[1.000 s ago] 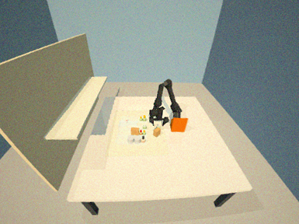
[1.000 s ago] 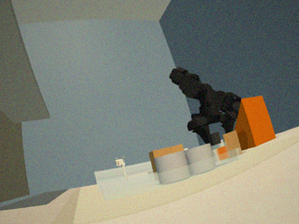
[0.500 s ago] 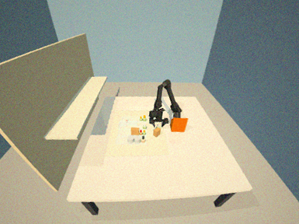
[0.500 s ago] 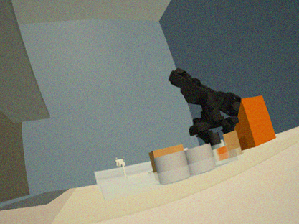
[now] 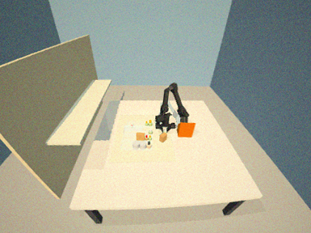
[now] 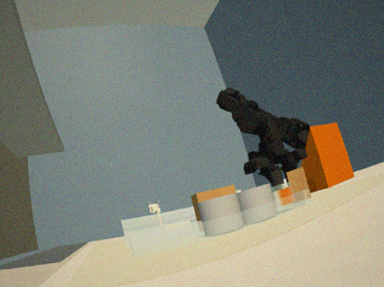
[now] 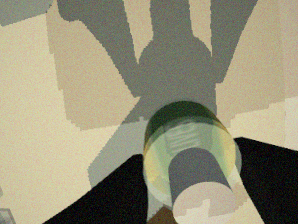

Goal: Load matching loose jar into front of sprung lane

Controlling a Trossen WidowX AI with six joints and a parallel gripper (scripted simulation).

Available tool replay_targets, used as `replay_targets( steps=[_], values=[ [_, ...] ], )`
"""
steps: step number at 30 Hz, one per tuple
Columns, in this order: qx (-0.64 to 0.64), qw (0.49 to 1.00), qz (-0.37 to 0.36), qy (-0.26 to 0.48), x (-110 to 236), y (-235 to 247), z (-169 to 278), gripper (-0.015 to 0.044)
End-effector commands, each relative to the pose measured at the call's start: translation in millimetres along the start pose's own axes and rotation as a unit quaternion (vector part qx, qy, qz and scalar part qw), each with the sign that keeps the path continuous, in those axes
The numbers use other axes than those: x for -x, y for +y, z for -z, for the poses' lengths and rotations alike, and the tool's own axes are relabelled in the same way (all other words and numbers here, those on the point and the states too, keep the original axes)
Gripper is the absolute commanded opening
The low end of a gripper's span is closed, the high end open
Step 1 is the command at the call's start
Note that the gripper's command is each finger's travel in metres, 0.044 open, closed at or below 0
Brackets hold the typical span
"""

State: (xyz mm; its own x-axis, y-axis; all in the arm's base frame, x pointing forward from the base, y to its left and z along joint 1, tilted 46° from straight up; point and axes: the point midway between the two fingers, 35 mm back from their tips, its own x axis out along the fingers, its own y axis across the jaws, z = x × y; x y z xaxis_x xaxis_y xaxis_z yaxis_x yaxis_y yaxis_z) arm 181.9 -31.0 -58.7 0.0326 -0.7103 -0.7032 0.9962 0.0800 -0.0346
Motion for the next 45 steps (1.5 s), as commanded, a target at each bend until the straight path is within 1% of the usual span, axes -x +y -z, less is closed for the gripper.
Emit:
replay_targets(
  steps=[1,9,17,24,34,45],
  values=[
    [0.001,1.000,-0.001,0.002,11,3,2,0.0000],
    [0.002,1.000,-0.001,0.006,57,6,4,0.0000],
    [0.001,1.000,0.000,0.001,102,0,-1,0.0000],
    [0.010,1.000,0.000,0.001,103,1,-1,0.0000],
    [0.149,0.989,-0.001,0.004,97,20,2,0.0000],
    [0.299,0.954,-0.003,0.005,88,41,3,0.0000]
  ],
)
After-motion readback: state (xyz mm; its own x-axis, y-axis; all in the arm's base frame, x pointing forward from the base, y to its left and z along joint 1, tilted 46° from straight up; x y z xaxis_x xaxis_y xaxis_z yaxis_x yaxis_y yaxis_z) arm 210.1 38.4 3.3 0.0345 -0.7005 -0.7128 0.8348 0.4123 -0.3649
